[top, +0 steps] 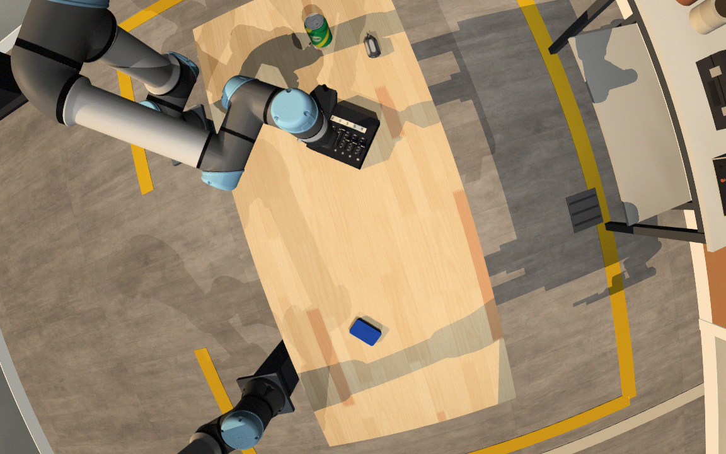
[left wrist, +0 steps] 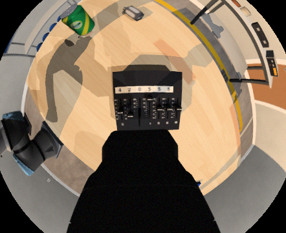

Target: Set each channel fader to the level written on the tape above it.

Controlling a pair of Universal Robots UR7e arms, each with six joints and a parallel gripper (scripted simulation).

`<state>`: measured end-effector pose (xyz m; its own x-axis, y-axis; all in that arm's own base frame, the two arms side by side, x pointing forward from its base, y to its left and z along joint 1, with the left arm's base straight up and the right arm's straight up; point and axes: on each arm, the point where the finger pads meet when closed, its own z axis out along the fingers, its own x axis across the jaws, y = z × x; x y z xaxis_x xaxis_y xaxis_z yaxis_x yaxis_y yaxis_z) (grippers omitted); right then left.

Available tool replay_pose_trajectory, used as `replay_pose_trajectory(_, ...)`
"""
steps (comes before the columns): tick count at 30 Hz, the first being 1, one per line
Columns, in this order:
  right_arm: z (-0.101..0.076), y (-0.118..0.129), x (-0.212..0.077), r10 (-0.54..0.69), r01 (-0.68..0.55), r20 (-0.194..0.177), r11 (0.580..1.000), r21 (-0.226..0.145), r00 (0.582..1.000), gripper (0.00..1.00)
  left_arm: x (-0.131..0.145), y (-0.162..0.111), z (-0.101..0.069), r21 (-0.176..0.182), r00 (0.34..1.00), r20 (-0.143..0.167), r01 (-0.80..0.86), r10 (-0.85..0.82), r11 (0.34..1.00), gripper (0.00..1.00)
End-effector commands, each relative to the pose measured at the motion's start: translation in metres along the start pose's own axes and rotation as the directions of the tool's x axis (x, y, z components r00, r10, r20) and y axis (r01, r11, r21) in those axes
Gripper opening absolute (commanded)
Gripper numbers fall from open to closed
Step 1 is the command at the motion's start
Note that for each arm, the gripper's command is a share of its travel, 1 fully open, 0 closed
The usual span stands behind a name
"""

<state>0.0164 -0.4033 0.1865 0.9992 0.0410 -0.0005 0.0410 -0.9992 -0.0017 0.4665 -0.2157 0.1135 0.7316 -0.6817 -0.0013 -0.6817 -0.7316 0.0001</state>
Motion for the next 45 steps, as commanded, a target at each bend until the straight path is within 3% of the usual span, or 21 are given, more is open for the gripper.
replay_pose_trajectory(1, -0.001, 0.000, 0.000, 0.000, 0.000, 0.000, 1.000, -0.002, 1.000, 1.00, 0.000, 0.000, -0.005, 0.000, 1.000, -0.001, 0.000, 0.000, 1.000, 0.00)
replay_pose_trajectory(17, -0.001, 0.000, 0.000, 0.000, 0.000, 0.000, 1.000, -0.002, 1.000, 1.00, 0.001, 0.000, -0.006, 0.000, 1.000, -0.001, 0.000, 0.000, 1.000, 0.00)
replay_pose_trajectory(24, -0.001, 0.000, 0.000, 0.000, 0.000, 0.000, 1.000, -0.002, 1.000, 1.00, 0.022, -0.044, -0.002, 0.000, 1.000, -0.001, 0.000, 0.000, 1.000, 0.00)
replay_pose_trajectory(45, -0.001, 0.000, 0.000, 0.000, 0.000, 0.000, 1.000, -0.002, 1.000, 1.00, 0.022, -0.045, -0.002, 0.000, 1.000, -0.001, 0.000, 0.000, 1.000, 0.00)
